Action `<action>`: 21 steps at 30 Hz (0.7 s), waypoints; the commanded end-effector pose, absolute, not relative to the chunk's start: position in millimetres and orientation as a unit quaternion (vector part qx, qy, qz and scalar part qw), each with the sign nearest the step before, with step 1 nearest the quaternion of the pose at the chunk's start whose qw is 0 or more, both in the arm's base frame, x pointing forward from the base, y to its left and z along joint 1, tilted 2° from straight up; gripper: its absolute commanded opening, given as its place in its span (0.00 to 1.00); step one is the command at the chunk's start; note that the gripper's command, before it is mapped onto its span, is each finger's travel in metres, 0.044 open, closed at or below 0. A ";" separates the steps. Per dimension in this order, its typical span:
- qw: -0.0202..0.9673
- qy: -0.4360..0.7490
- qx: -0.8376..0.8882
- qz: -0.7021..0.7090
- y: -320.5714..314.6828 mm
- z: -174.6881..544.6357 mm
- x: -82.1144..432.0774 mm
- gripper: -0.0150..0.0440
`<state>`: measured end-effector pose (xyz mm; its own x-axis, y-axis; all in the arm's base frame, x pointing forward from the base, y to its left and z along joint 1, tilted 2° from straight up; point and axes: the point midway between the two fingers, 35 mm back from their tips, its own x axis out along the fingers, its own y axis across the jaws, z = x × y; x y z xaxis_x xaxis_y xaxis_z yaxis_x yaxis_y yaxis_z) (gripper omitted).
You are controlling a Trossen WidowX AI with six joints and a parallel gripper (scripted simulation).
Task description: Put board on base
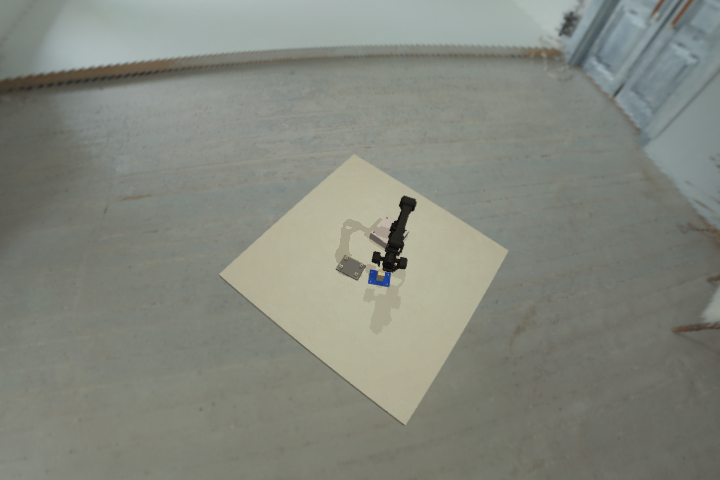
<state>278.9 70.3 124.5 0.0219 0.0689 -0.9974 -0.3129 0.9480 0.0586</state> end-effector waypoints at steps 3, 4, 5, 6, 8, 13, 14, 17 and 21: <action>0.694 0.695 -0.123 0.142 54.2 119.8 284.4 1.00; 0.694 0.695 -0.123 0.142 54.2 119.8 284.4 1.00; 0.694 0.695 -0.123 0.142 54.2 119.8 284.4 1.00; 0.694 0.695 -0.123 0.142 54.2 117.9 284.5 1.00; 0.694 0.695 -0.123 0.142 54.1 102.2 284.8 1.00; 0.694 0.695 -0.123 0.142 53.7 84.7 284.0 1.00; 0.694 0.695 -0.123 0.142 53.7 84.7 284.0 1.00; 0.694 0.695 -0.123 0.142 53.1 74.5 283.9 1.00; 0.694 0.695 -0.123 0.142 52.7 69.7 283.7 1.00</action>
<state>286.2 54.2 75.9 0.0035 0.0334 -0.9994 -0.3636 0.9311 0.0298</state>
